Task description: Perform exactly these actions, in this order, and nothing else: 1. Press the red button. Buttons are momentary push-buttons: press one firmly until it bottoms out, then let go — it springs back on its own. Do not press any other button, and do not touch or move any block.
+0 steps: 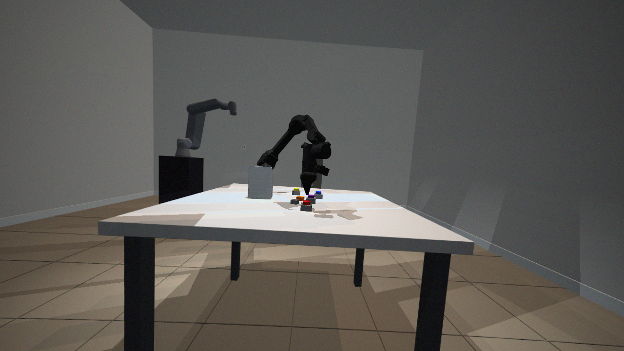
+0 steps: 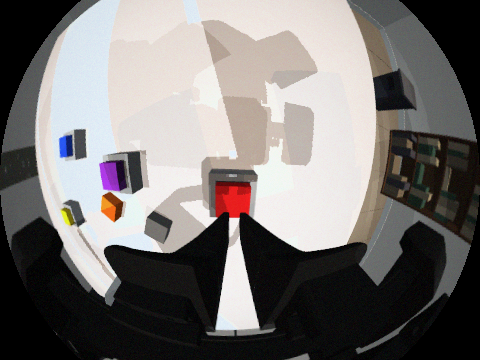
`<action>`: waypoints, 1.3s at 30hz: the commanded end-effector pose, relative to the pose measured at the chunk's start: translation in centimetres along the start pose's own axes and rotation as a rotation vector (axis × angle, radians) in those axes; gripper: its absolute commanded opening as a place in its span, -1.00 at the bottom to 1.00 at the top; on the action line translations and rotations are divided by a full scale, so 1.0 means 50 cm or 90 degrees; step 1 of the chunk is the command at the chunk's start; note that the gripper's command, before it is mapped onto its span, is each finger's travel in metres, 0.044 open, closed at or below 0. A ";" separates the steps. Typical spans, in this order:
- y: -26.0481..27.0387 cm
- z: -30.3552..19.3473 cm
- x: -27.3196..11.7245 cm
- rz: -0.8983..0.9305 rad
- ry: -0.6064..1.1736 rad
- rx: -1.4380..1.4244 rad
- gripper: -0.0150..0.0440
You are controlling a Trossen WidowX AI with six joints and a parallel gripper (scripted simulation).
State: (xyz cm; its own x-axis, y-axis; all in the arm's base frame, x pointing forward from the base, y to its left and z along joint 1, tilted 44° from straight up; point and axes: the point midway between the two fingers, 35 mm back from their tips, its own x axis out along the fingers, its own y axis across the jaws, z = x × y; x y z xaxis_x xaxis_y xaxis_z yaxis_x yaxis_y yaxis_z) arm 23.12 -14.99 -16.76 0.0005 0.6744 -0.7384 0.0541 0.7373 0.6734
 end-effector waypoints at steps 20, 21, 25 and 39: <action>0.001 0.000 0.051 0.003 0.000 0.003 -0.42; 0.001 0.000 0.055 0.003 0.000 0.003 -0.42; 0.002 0.000 0.068 0.003 0.000 0.003 -0.42; 0.002 0.000 0.072 0.003 0.000 0.003 -0.42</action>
State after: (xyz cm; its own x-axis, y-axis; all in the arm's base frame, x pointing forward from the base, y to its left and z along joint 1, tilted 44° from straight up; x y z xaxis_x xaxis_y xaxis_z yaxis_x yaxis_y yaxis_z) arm 23.20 -12.72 -19.34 0.0043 0.6738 -0.7389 0.0532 0.7377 0.6730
